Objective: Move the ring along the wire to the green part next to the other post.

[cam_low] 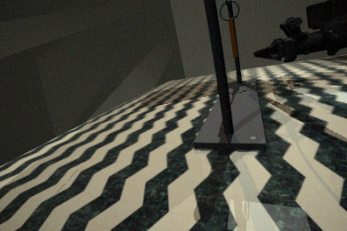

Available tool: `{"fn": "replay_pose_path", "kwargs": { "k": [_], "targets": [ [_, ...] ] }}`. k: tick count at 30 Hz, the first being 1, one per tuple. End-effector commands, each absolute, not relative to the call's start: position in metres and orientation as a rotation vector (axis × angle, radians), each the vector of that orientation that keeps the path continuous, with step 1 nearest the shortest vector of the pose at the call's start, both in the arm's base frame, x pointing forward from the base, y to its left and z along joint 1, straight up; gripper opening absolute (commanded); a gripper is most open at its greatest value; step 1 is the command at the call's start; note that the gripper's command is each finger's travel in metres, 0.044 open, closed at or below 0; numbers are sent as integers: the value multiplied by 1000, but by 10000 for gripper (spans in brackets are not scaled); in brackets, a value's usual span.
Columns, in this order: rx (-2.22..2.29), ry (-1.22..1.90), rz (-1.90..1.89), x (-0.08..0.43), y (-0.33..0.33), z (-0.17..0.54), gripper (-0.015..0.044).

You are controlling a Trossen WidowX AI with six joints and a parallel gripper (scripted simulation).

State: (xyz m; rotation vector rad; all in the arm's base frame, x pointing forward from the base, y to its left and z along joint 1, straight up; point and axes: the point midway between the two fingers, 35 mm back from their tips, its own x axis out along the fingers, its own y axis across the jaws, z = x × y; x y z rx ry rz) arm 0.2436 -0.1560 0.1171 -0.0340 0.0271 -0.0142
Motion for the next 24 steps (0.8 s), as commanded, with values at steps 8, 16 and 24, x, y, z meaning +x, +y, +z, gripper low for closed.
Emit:
{"fn": "replay_pose_path", "kwargs": {
  "k": [8,16,24],
  "targets": [
    [-16,-11,-17,257,-157,138,160],
    [-16,-12,-17,266,-159,139,160],
    [-16,-13,-17,278,-160,139,160]
  ]
}}
